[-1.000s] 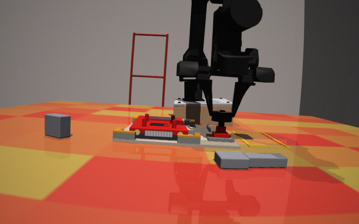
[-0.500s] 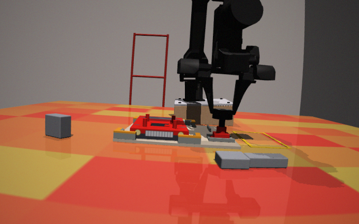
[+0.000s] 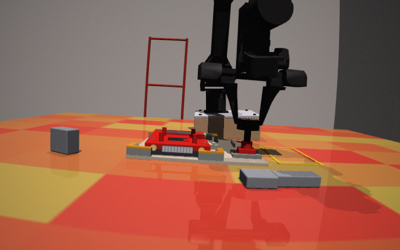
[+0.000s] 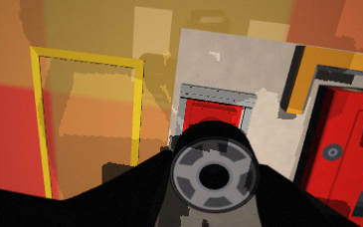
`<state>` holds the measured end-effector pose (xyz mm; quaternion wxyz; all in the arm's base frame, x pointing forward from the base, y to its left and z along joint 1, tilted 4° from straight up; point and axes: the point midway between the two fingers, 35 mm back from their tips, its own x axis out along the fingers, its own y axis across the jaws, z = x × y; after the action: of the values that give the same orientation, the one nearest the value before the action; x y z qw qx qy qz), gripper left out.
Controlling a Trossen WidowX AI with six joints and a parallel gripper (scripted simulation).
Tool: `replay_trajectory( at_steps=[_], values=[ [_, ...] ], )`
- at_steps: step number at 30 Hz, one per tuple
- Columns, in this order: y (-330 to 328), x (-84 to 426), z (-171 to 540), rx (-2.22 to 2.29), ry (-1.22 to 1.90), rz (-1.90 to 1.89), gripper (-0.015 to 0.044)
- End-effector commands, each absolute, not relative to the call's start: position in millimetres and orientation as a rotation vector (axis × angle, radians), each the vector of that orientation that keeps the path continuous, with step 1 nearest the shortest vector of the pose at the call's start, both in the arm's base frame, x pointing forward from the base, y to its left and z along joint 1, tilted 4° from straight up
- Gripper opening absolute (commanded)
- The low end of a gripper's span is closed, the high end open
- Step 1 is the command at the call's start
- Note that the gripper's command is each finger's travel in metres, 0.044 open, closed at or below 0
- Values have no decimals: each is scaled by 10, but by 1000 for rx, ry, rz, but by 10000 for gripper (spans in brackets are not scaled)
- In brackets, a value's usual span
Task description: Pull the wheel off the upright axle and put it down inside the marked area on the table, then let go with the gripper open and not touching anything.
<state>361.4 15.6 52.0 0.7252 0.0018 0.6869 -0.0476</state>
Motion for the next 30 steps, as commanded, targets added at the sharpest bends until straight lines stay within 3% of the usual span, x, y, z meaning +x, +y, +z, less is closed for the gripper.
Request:
replay_trajectory(
  at_steps=[1, 30],
  values=[
    [160, 3624, 550, 6, 1511, -107, 0],
    [166, 3616, 644, 5, 1510, -107, 0]
  ],
)
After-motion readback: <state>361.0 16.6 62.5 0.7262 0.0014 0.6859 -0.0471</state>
